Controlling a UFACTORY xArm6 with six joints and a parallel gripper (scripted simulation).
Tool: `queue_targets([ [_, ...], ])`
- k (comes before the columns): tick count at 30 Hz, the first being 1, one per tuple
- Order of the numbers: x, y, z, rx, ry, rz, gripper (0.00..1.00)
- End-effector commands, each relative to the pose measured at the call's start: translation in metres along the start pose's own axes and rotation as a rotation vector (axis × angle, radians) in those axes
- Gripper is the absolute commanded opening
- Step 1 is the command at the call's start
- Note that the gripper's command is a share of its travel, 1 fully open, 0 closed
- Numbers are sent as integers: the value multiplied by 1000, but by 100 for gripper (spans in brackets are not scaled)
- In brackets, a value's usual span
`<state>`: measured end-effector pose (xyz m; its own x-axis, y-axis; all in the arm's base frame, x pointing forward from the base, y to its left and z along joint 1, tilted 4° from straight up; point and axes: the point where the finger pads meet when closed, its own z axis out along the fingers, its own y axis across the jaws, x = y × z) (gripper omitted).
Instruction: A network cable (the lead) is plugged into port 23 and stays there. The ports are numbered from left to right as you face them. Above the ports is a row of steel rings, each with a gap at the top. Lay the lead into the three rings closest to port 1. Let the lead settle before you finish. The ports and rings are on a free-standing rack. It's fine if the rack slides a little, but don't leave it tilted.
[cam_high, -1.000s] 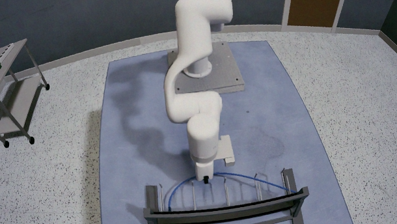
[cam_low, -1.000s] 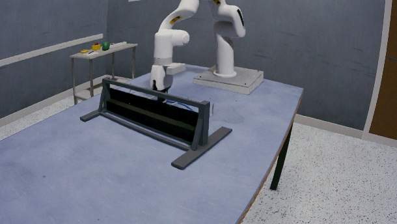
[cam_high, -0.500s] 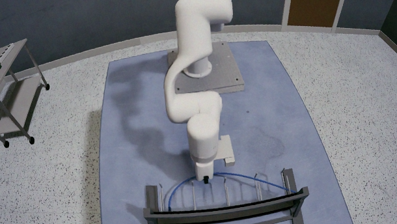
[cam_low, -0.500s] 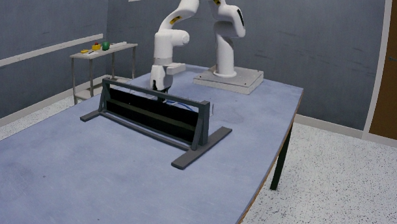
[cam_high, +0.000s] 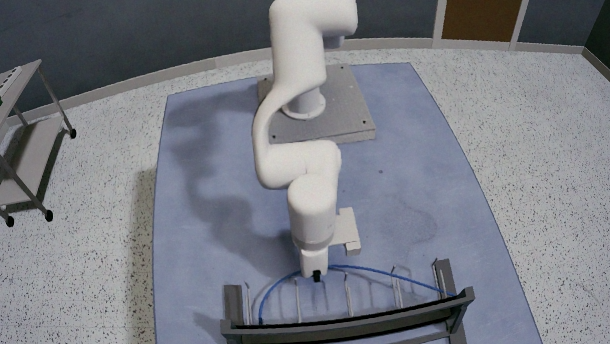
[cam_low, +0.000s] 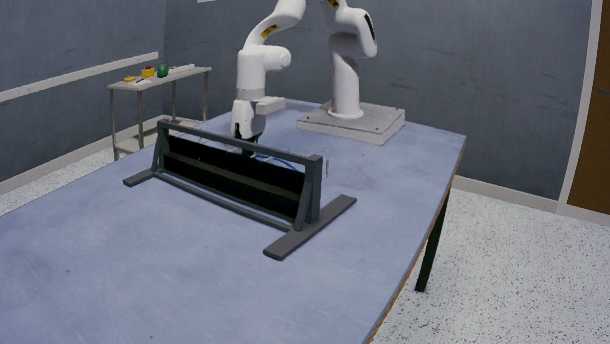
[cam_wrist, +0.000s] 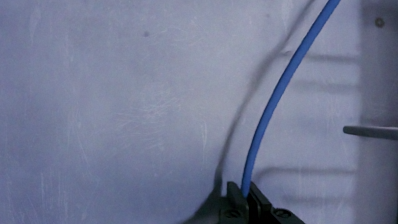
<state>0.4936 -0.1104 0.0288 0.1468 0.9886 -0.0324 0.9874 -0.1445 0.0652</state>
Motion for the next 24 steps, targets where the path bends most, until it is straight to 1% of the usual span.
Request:
queue_targets([
  [1,0,2,-2,-5,0,0,0],
  [10,0,2,-9,-5,0,0,0],
  [21,0,2,-34,-5,0,0,0],
  [24,0,2,-37,-5,0,0,0],
])
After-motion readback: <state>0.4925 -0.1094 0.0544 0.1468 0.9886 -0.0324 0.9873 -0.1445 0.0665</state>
